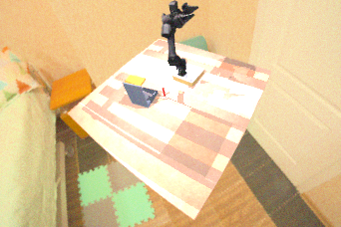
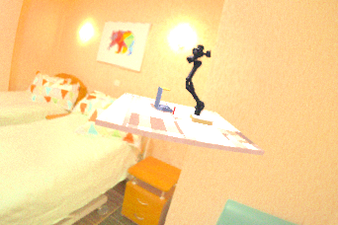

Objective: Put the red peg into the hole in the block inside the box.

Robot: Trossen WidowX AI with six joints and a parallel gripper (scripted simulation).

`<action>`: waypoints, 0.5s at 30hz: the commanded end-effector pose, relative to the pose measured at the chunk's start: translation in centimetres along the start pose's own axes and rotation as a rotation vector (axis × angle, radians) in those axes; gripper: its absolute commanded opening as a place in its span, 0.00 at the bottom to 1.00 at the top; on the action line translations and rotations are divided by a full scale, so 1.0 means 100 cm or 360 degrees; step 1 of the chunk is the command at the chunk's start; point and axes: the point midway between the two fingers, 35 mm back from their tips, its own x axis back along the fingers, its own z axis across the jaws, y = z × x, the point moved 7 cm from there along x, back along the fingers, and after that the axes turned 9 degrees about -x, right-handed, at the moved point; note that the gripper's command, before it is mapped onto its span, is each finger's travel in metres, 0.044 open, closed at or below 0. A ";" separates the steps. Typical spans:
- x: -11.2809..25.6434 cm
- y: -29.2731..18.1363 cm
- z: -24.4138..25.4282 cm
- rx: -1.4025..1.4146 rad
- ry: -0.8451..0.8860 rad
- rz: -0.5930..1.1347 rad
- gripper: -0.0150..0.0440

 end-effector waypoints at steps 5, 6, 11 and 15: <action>-0.006 -0.002 0.020 -0.0098 0.0097 -0.0043 1.00; -0.007 -0.002 0.026 -0.0127 0.0126 -0.0055 1.00; -0.012 -0.005 0.052 -0.0269 0.0278 -0.0110 1.00; -0.014 -0.006 0.062 -0.0328 0.0349 -0.0139 1.00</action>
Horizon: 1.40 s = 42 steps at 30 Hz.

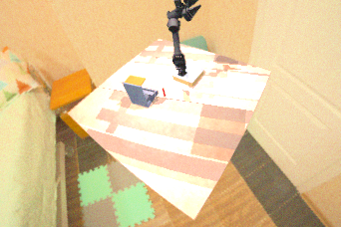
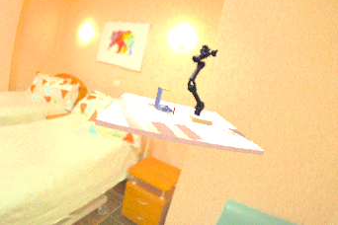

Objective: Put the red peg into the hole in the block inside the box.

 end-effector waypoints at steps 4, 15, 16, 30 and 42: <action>-0.004 -0.006 0.021 -0.0130 0.0138 -0.0042 1.00; -0.002 -0.022 0.083 -0.0514 0.0545 -0.0068 1.00; -0.001 -0.023 0.088 -0.0552 0.0582 -0.0068 1.00; 0.024 -0.035 0.145 -0.1023 0.1061 0.0007 1.00; 0.059 -0.042 0.184 -0.1360 0.1518 0.0150 1.00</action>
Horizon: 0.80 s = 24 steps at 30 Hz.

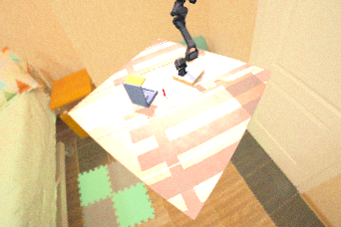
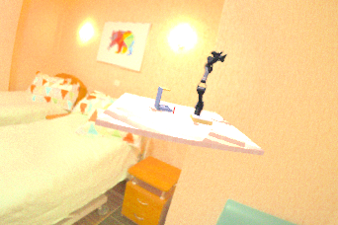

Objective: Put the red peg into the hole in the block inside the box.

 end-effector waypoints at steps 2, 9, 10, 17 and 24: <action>0.002 -0.021 0.018 -0.0168 0.0165 0.0089 1.00; 0.012 -0.049 0.045 -0.0491 0.0418 0.0259 1.00; 0.014 -0.053 0.049 -0.0538 0.0453 0.0287 1.00; 0.032 -0.077 0.078 -0.0868 0.0686 0.0511 1.00; 0.058 -0.097 0.105 -0.1190 0.0896 0.0781 1.00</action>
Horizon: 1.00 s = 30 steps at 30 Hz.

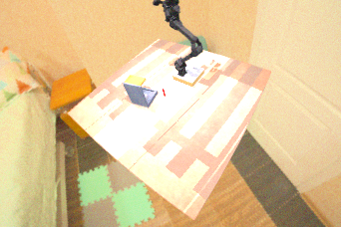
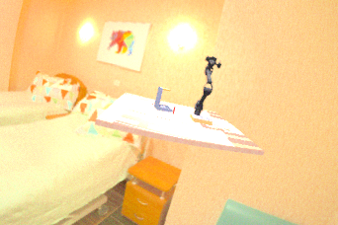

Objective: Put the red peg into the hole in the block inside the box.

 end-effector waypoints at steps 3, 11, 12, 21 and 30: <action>0.004 -0.035 0.011 -0.0254 0.0138 0.0222 1.00; 0.018 -0.079 0.030 -0.0641 0.0299 0.0564 1.00; 0.021 -0.084 0.032 -0.0689 0.0314 0.0609 1.00; 0.050 -0.126 0.054 -0.1106 0.0405 0.1040 1.00; 0.088 -0.159 0.076 -0.1470 0.0427 0.1505 1.00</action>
